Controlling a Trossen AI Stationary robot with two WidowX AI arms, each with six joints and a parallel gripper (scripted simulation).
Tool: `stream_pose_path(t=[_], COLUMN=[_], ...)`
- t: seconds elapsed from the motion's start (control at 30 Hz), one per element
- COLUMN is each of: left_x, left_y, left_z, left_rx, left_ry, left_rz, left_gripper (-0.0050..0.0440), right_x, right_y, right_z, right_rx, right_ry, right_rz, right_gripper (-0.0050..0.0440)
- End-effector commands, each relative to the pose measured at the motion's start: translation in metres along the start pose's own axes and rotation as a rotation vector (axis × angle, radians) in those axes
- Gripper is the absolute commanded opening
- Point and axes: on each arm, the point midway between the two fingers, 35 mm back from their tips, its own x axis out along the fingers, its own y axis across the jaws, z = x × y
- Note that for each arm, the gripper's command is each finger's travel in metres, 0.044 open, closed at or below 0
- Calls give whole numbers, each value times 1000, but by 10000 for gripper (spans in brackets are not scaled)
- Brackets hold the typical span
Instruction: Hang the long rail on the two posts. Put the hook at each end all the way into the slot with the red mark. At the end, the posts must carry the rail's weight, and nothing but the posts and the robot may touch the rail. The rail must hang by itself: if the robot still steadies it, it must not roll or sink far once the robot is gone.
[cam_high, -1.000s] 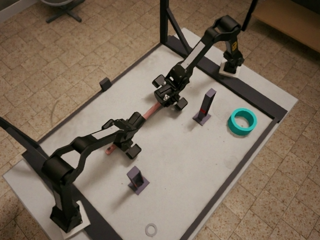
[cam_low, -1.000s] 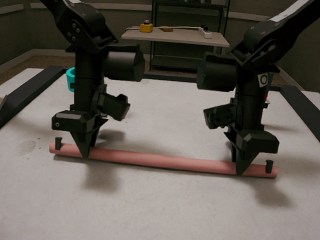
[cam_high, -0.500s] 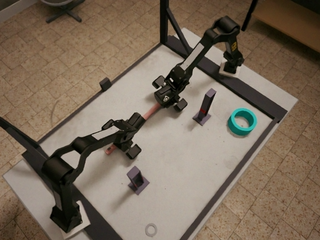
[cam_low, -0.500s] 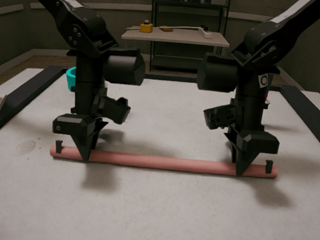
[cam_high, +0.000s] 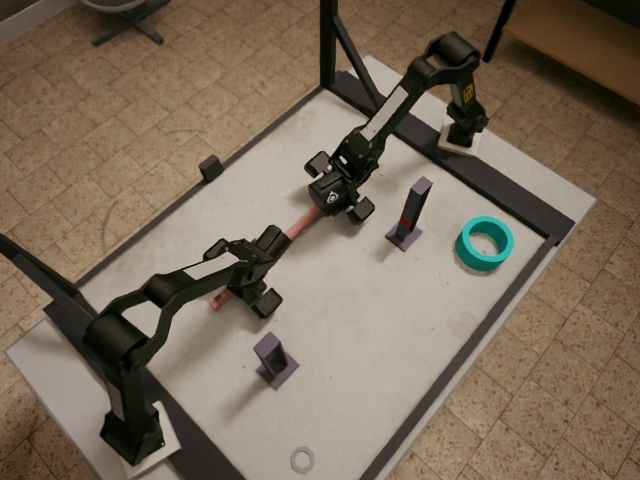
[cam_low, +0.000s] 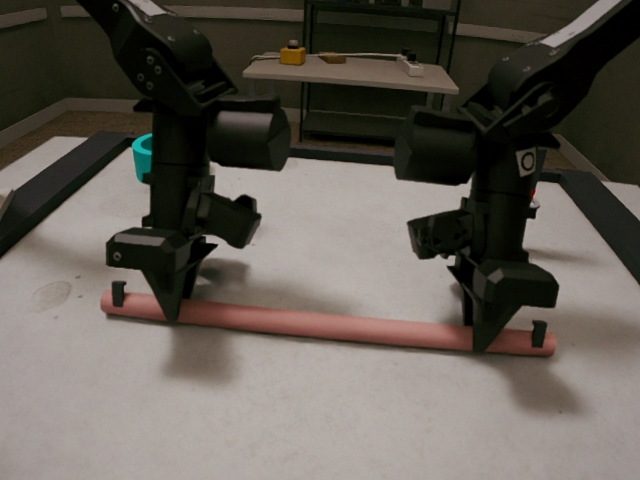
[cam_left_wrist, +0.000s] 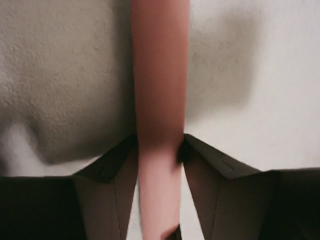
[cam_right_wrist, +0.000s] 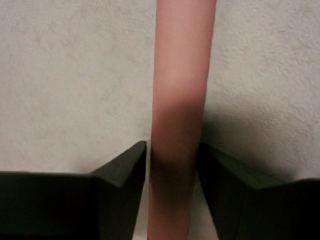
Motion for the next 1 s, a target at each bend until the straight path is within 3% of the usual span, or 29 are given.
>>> stream_pose_path(t=[0.0, 0.07, 0.1, 0.23, 0.3, 0.5, 0.63, 0.8, 0.87, 0.97], left_x=[-6, -6, -6, -6, -6, -6, -6, -6, -6, -6], left_y=[-4, -4, -4, -4, -4, -4, -4, -4, -4, -4], left_z=[6, 6, 6, 6, 6, 6, 6, 6, 6, 6], left_rx=[18, 18, 18, 18, 18, 18, 18, 18, 18, 18], left_ry=[-28, -28, -28, -28, -28, -28, -28, -28, -28, -28], left_rz=[-9, -9, -9, -9, -9, -9, -9, -9, -9, -9], left_gripper=[-50, -50, -50, -50, -50, -50, -50, -50, -50, -50], right_x=[0, 0, 5, -30, -30, -75, -64, -53, -53, -48], right_y=[-1, -1, -6, 1, 1, 1, 1, 11, 11, 21], right_z=[1, 1, -3, 6, 6, 5, 4, 6, 6, 9], right_rx=[-5, -5, 3, -14, -14, -15, 3, 24, 24, 32], right_ry=[-5, -5, 17, -27, -27, -27, 8, 23, 23, 2], right_rz=[-9, -9, -16, -7, -7, -8, -49, -246, -246, -398], right_gripper=[181, 181, 205, 301, 301, 440, 344, 225, 225, 225])
